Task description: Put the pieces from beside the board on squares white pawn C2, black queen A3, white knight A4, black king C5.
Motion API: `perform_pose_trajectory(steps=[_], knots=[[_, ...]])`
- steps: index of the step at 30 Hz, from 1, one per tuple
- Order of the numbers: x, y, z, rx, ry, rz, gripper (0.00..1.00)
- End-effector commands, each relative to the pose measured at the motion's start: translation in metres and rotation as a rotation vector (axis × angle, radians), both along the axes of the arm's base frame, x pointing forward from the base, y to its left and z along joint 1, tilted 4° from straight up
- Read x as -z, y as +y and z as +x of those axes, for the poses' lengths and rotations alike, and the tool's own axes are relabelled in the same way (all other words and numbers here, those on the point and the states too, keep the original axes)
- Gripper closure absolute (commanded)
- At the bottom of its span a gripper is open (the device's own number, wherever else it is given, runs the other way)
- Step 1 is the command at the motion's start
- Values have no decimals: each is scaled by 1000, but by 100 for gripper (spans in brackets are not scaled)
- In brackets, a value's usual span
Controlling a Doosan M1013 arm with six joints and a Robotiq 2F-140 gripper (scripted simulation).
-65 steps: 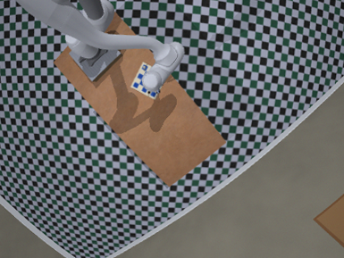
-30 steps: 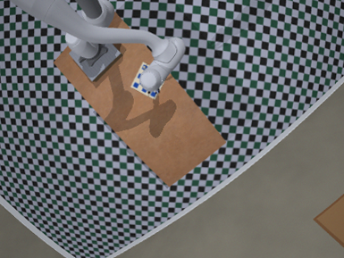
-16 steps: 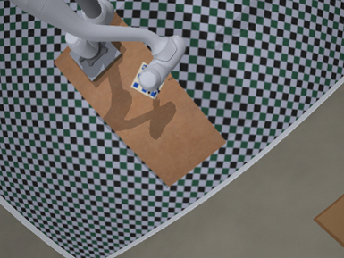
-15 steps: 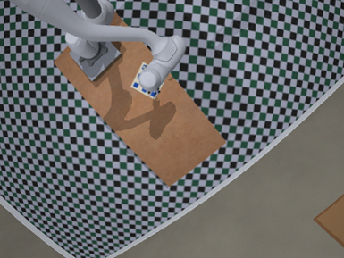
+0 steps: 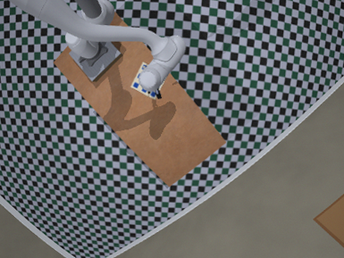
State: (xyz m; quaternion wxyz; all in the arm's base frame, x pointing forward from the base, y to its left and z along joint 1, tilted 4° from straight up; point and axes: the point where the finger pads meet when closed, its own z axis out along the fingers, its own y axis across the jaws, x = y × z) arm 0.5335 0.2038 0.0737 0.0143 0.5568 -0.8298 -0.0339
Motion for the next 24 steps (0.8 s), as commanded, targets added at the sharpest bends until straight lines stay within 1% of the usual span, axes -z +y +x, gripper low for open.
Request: perform_pose_trajectory(steps=[1,6,12,14,24], knots=[[0,0,0,0,0,0,0],[-2,0,0,0,0,0,0],[-11,0,1,0,0,0,0],[-11,0,1,0,0,0,0],[-36,-1,2,0,0,0,0]])
